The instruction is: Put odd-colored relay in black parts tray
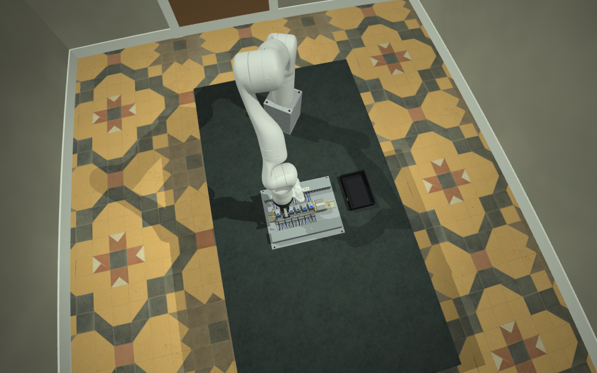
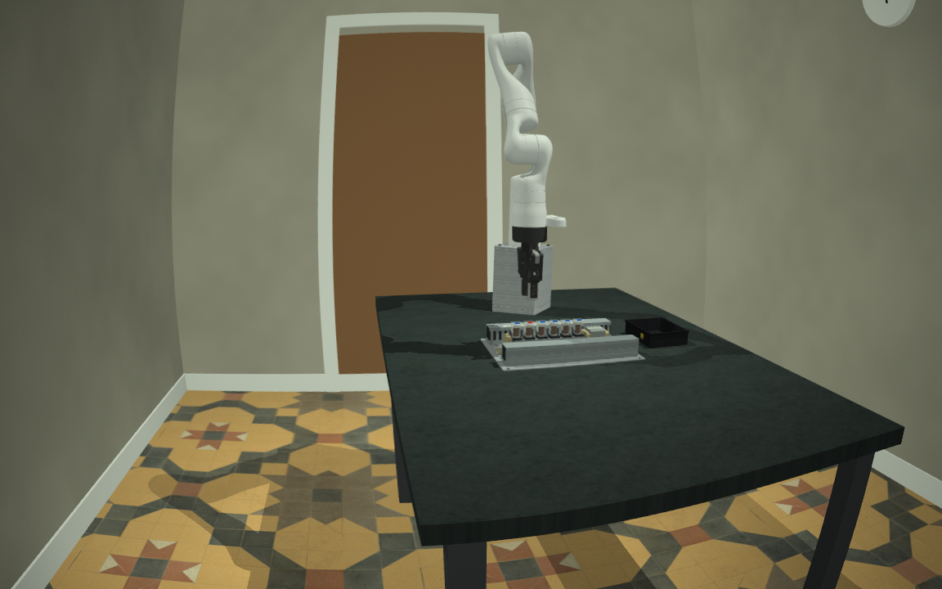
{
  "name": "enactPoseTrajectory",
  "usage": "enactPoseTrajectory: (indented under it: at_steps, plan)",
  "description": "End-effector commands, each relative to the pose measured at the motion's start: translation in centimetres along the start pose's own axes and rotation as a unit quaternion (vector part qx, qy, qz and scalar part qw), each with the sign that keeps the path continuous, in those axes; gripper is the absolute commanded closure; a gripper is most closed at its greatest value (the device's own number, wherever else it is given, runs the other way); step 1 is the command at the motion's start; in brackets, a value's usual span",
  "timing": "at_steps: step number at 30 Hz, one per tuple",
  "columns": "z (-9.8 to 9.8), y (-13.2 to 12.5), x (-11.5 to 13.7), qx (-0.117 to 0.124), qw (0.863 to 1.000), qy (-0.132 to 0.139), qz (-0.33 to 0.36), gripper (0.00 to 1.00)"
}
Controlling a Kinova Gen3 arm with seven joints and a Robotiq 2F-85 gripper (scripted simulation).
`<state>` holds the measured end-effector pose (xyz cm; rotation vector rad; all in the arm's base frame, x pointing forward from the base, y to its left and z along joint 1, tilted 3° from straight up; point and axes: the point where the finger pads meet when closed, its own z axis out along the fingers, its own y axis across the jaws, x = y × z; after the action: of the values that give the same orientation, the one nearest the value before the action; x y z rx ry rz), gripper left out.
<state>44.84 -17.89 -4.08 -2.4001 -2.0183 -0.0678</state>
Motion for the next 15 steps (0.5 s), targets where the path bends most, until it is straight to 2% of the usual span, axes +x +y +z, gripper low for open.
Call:
enactPoseTrajectory:
  at_steps: [1,15]
  plan:
    - [-0.08,0.07,-0.02,-0.001,1.000,0.000,0.000,0.39]
    - [0.22,0.14,-0.03,-0.001,1.000,0.000,0.000,0.39]
